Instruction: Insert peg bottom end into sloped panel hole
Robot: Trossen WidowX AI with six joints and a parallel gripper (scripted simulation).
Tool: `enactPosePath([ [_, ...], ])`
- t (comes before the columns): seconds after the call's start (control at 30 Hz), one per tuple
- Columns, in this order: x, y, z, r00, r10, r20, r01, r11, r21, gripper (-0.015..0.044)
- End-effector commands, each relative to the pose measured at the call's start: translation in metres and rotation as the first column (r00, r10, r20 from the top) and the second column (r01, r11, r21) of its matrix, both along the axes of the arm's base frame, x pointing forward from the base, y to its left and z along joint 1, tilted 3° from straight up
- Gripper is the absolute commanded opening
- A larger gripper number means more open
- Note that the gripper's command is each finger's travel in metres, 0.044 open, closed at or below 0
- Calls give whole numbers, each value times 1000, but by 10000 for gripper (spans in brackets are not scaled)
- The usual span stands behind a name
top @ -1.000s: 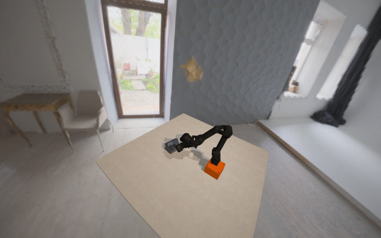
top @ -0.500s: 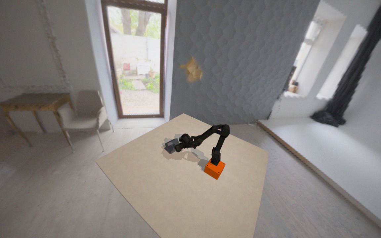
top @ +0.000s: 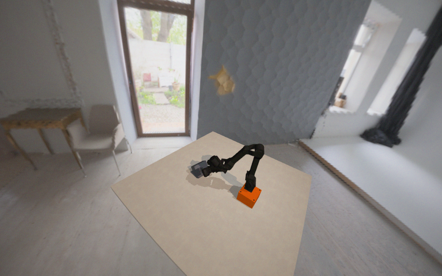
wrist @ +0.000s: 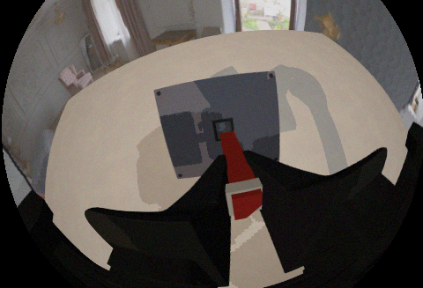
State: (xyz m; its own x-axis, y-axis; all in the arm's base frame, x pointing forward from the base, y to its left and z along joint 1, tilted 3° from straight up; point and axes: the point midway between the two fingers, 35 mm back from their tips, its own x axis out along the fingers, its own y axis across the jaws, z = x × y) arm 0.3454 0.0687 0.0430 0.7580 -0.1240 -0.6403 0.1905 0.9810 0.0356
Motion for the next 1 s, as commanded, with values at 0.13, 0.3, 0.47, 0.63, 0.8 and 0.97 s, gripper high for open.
enactPosePath([
  [0.13, 5, 0, -5, 1000, -1, 4, 1, 1000, 7, 0],
  [0.3, 10, -1, -10, 1000, -1, 5, 1, 1000, 7, 0],
  [0.47, 15, -2, -14, 1000, -2, 5, 2, 1000, 7, 0],
  [0.63, 19, -3, -17, 1000, -2, 6, 2, 1000, 7, 0],
  [0.8, 15, -4, -19, 1000, -6, -4, 6, 1000, 4, 0],
  [0.97, 15, -4, -19, 1000, -6, -4, 6, 1000, 4, 0],
])
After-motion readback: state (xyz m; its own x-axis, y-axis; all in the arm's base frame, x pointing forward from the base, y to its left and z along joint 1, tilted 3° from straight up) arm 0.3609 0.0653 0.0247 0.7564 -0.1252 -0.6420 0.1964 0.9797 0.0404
